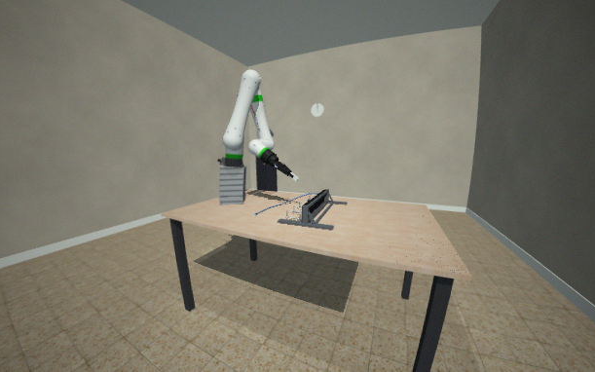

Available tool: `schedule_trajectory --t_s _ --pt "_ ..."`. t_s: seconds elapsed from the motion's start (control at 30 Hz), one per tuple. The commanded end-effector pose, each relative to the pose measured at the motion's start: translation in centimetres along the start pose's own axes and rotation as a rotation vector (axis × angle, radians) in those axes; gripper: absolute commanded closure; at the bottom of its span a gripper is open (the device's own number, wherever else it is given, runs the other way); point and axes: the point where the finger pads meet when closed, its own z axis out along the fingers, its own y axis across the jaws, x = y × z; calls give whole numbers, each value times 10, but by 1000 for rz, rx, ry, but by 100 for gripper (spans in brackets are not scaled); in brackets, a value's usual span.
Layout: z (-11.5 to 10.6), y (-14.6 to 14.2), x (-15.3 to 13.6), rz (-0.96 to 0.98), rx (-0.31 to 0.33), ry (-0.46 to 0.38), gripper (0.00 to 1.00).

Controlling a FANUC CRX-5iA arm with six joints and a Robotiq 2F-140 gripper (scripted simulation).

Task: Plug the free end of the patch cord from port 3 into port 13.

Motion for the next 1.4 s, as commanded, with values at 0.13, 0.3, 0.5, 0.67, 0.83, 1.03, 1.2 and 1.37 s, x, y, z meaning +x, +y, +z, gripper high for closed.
schedule_trajectory --t_s 0.13,0.3,0.5,0.67,0.83,1.03,1.2,1.37 --pt "-1 7 1 -1 -3 -2 100" --pt "-2 21 1 -1 -3 -2 100" --pt "-2 46 1 -1 -3 -2 100" --pt "-2 71 1 -1 -3 -2 100" --pt "-2 89 1 -1 -3 -2 100" --pt "-2 97 1 -1 -3 -2 100" --pt "-2 100 1 -1 -3 -2 100" --pt "0 100 1 -1 -3 -2 100"
